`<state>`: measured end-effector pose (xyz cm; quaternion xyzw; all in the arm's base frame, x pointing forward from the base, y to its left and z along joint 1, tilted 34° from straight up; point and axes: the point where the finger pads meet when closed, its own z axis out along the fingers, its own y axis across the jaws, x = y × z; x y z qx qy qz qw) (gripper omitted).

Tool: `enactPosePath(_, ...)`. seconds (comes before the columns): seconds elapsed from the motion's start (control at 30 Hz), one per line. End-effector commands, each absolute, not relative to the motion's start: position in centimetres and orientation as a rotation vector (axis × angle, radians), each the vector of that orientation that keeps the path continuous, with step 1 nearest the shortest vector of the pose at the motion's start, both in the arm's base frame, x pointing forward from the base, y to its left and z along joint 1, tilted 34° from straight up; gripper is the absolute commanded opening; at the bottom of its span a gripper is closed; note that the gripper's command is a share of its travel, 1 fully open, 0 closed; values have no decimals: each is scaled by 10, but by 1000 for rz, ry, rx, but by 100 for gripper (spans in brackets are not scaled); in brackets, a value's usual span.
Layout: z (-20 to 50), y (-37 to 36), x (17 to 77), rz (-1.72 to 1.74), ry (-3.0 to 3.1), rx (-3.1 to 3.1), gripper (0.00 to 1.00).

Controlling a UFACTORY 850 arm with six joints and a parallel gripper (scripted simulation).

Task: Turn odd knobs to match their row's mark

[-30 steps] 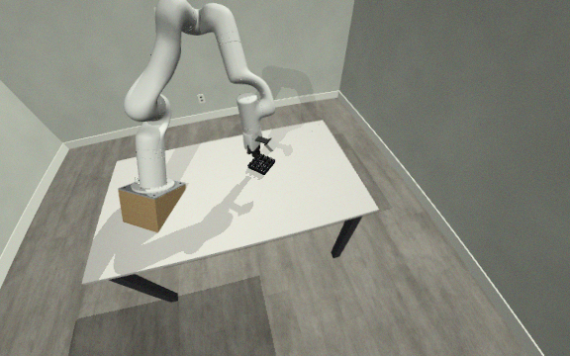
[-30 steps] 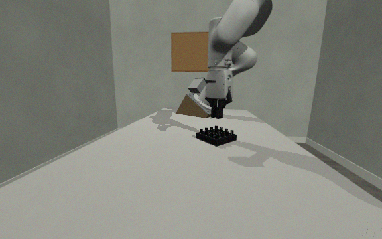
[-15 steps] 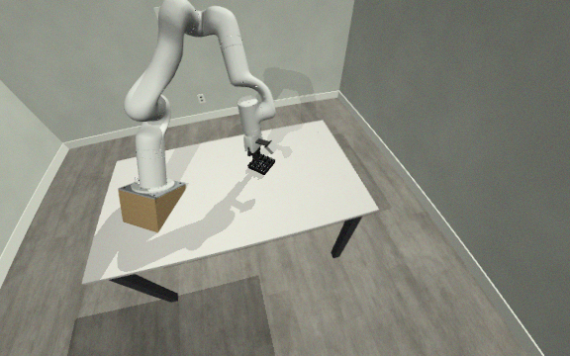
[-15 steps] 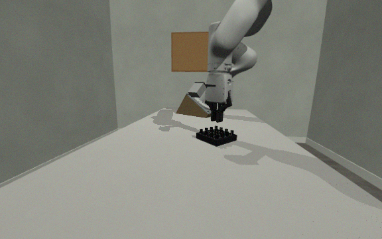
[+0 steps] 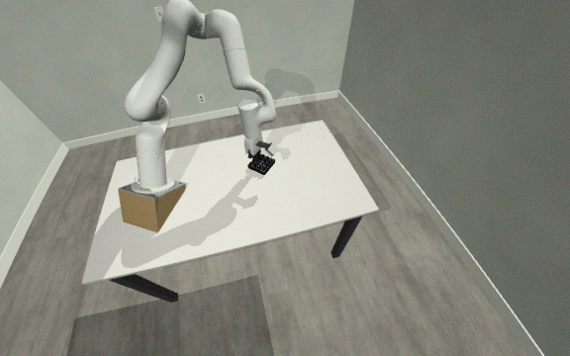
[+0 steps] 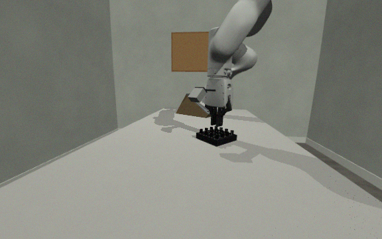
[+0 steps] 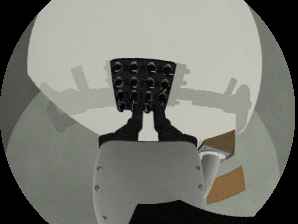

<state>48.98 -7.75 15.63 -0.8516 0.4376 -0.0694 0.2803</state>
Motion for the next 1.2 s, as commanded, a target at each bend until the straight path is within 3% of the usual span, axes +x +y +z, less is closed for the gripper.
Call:
enactPosePath(0.0, 154, -76, 492, -188, 1173, -2283, 19)
enactPosePath(1.17, 150, -75, 493, -188, 1173, -2283, 19)
